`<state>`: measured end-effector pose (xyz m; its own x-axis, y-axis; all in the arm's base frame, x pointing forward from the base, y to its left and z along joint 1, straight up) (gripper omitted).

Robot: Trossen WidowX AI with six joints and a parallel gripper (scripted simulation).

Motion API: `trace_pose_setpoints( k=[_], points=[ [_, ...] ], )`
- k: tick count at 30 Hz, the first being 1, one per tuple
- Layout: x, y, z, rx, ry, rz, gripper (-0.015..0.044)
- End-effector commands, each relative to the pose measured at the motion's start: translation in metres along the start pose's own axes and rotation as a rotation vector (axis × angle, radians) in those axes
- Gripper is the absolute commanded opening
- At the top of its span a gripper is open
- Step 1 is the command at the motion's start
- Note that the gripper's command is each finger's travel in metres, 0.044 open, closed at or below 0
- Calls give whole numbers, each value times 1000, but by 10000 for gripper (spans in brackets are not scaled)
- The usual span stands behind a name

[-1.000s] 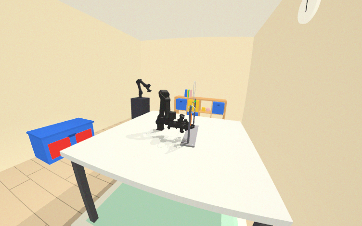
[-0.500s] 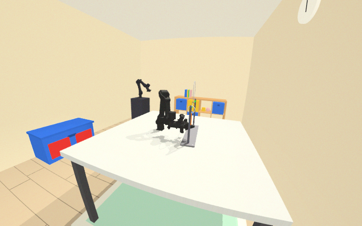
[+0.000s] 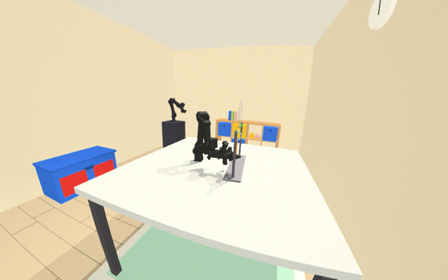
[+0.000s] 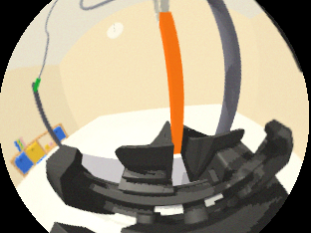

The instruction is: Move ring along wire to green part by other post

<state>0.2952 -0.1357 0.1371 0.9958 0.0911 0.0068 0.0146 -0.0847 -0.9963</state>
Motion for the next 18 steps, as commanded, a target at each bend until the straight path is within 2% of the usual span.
trace_pose_setpoints(
  k=[1,18],
  points=[
    [1,-7,-1,-11,-5,-6,-150],
    [1,-18,-2,-14,-10,-7,-150]
  ],
)
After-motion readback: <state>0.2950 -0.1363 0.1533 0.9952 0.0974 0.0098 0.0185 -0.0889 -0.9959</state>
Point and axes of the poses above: the point midway between the two fingers, 35 mm back from their tips, its own x axis out along the fingers, its own z axis across the jaws, y = z × x, the point moved 3 cm from there along -x, back along the fingers, and after that the axes turned 5 degrees about -x, right-handed, at the moved point
